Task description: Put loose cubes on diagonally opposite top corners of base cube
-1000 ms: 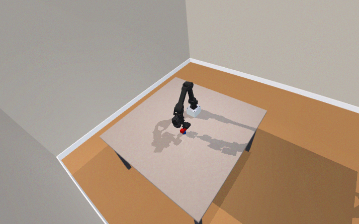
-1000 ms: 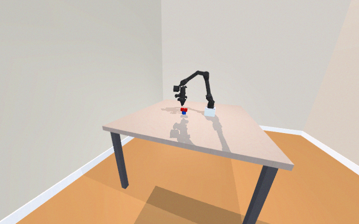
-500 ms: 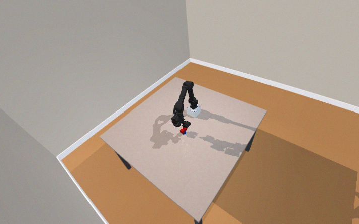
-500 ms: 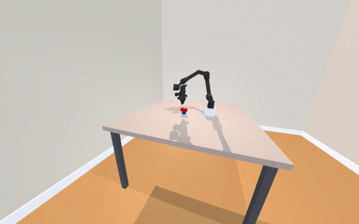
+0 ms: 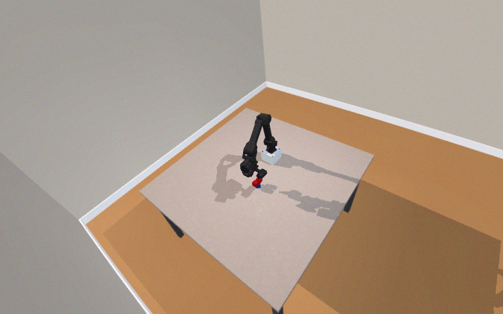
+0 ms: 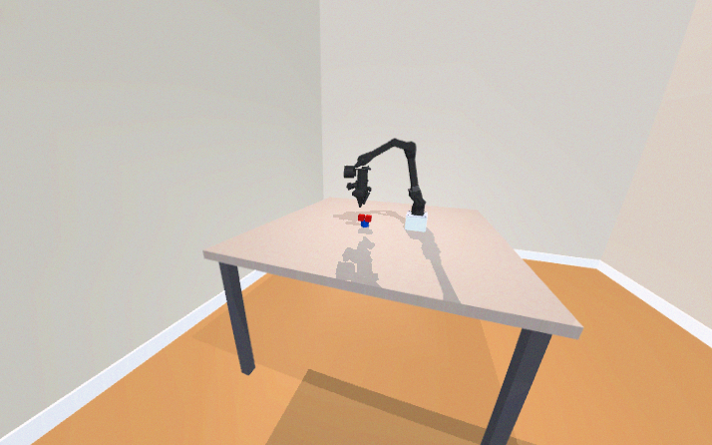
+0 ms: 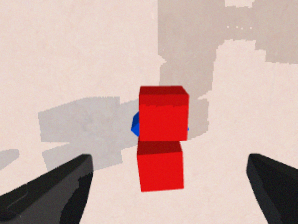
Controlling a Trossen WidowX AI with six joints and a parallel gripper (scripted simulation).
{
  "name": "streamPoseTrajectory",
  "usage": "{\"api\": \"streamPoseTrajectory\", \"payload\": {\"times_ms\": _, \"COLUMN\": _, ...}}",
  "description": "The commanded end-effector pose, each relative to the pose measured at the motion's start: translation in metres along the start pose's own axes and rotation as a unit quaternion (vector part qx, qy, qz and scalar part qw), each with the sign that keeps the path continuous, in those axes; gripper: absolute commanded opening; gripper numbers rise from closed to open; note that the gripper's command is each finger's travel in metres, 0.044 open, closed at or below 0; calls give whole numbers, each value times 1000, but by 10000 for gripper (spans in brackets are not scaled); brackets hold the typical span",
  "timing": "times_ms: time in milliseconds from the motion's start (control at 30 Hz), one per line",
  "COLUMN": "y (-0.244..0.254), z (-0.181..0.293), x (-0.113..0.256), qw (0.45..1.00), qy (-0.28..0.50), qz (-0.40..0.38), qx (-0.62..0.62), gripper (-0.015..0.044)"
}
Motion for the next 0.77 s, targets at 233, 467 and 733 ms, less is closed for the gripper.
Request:
{"api": "streamPoseTrajectory", "payload": {"times_ms": 233, "y": 23, "z": 3, "x": 3, "qw": 1000, "qy": -1, "qz": -1, "qx": 0, "gripper": 400}}
{"api": "streamPoseTrajectory", "payload": {"times_ms": 467, "y": 121, "z": 37, "x": 5, "qw": 1000, "qy": 0, "qz": -7, "qx": 0, "gripper": 400}}
{"api": "streamPoseTrajectory", "payload": {"times_ms": 733, "y": 129, "z": 42, "x": 6, "qw": 1000, "qy": 1, "qz": -6, "qx": 0, "gripper": 400}}
Point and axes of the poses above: the point midway between the two fingers, 35 mm back from their tips, its own x axis back along the fingers, its own y axis across the jaws, z = x × y, the point moved 5 cm from there along x, back along the fingers, and after that the axes turned 13 degrees about x, right-handed, at the moved point
